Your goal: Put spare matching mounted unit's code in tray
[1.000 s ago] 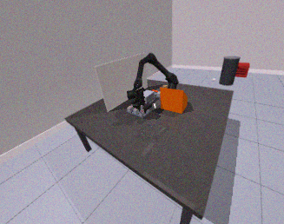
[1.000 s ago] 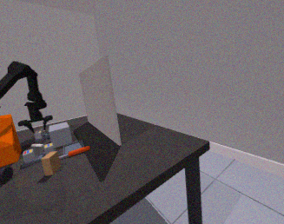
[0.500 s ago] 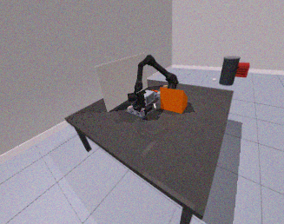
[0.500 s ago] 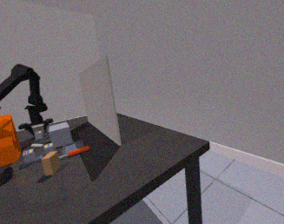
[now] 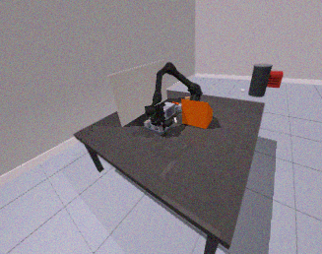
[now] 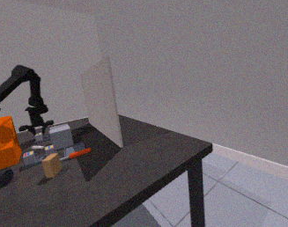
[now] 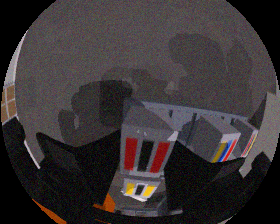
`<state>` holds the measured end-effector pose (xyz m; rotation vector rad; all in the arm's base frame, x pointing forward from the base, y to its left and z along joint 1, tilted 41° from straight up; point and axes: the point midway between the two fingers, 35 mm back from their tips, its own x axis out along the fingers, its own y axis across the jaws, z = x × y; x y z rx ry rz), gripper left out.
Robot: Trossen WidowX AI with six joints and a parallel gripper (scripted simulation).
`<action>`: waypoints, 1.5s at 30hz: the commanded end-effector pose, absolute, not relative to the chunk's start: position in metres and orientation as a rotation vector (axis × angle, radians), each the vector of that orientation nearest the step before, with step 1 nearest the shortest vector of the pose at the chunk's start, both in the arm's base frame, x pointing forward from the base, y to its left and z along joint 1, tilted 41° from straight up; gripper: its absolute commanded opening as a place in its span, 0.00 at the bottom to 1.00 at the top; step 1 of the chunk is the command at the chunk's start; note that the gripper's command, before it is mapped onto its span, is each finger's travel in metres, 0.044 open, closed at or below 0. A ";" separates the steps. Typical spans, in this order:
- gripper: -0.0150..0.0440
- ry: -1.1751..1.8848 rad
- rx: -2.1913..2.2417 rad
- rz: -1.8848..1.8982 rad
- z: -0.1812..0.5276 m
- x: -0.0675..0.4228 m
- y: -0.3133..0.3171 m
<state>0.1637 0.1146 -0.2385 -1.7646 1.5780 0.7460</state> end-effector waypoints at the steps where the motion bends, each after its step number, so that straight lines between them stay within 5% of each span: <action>1: 0.34 1.578 -1.765 0.746 -0.238 0.164 0.115; 3: 0.25 1.578 -1.765 0.746 -0.238 0.164 0.115; 45: 0.25 1.576 -1.759 0.757 -0.118 0.148 0.210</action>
